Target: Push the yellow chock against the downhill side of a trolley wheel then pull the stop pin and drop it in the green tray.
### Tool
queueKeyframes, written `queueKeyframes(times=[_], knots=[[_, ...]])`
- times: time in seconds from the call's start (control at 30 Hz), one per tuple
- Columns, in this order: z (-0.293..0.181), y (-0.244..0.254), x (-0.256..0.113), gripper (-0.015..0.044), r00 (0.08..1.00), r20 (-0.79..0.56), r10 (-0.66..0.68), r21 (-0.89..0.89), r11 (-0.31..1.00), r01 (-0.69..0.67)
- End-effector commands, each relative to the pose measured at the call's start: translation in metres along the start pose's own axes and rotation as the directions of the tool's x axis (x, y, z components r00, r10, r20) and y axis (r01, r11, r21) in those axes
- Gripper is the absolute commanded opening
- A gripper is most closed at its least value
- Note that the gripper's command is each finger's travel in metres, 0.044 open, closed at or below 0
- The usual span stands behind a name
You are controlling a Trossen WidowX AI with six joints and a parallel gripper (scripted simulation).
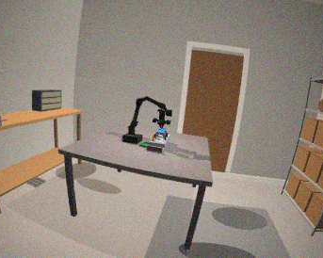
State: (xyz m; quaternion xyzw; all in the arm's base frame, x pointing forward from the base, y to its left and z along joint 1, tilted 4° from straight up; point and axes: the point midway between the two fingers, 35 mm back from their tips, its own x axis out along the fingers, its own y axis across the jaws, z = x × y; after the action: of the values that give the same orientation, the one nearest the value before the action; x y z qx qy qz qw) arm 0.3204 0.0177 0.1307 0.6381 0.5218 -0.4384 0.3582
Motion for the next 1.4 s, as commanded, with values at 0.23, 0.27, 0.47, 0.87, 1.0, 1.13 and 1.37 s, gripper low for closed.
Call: queueKeyframes(times=[0.23, 0.27, 0.47, 0.87, 1.0, 1.13, 1.37], knots=[[-0.003, 0.001, -0.008, 0.0, 1.0, -0.007, 0.005, -0.009, 1.0, -0.005], [-0.003, 0.001, -0.009, 0.0, 1.0, -0.007, 0.005, -0.009, 1.0, -0.005], [-0.004, 0.001, -0.011, 0.0, 1.0, -0.007, 0.005, -0.009, 1.0, -0.005], [-0.007, 0.002, -0.017, 0.0, 1.0, -0.007, 0.005, -0.009, 1.0, -0.005], [-0.008, 0.002, -0.018, 0.0, 1.0, -0.007, 0.005, -0.009, 1.0, -0.005], [-0.017, 0.001, -0.015, 0.0, 1.0, -0.008, 0.005, -0.009, 1.0, -0.005], [-0.027, 0.0, -0.014, 0.0, 1.0, -0.009, 0.005, -0.009, 1.0, -0.005]])
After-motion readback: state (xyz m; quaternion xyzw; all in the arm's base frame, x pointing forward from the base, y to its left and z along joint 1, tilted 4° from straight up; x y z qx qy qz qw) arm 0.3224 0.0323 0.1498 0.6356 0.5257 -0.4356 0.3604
